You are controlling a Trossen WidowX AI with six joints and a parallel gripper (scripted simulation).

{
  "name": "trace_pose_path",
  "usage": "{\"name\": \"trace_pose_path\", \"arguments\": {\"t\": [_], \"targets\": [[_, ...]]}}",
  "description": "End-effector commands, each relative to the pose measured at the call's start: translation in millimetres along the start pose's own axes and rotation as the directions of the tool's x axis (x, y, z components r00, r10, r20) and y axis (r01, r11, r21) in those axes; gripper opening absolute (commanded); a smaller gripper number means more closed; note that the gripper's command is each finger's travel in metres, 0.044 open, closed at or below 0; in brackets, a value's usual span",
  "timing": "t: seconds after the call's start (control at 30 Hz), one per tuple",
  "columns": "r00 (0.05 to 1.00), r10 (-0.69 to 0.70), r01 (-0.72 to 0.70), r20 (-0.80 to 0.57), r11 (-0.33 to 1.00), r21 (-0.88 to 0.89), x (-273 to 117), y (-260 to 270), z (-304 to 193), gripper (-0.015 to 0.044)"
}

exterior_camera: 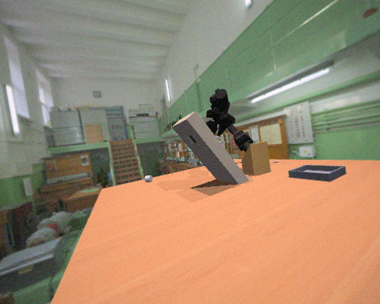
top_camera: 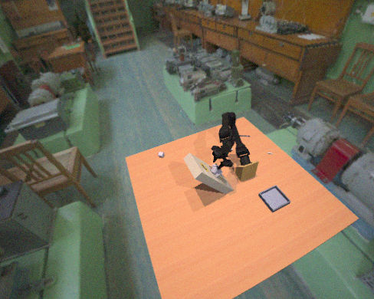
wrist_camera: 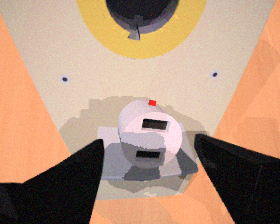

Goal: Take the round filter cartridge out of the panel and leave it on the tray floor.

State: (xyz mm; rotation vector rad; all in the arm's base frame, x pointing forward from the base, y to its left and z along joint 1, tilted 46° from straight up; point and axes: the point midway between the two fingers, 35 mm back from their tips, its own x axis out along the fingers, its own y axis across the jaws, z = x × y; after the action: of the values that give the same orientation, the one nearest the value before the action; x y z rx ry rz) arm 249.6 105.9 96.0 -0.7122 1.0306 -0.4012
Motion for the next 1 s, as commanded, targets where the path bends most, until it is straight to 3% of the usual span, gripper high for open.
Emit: {"name": "trace_pose_path", "arguments": {"t": [0.0, 0.43, 0.5, 0.8, 0.97], "targets": [[1.000, -0.008, 0.008, 0.001, 1.000, -0.006, 7, -1, -1, 0.0305], [1.000, -0.011, 0.011, 0.003, 1.000, -0.005, 25, -3, -2, 0.0305], [1.000, -0.004, 0.004, 0.001, 1.000, 0.001, 22, -2, 0, 0.0252], [1.000, -0.004, 0.004, 0.001, 1.000, 0.001, 22, -2, 0, 0.0192], [1.000, -0.004, 0.004, 0.001, 1.000, 0.001, 21, -2, 2, 0.0061]]}}
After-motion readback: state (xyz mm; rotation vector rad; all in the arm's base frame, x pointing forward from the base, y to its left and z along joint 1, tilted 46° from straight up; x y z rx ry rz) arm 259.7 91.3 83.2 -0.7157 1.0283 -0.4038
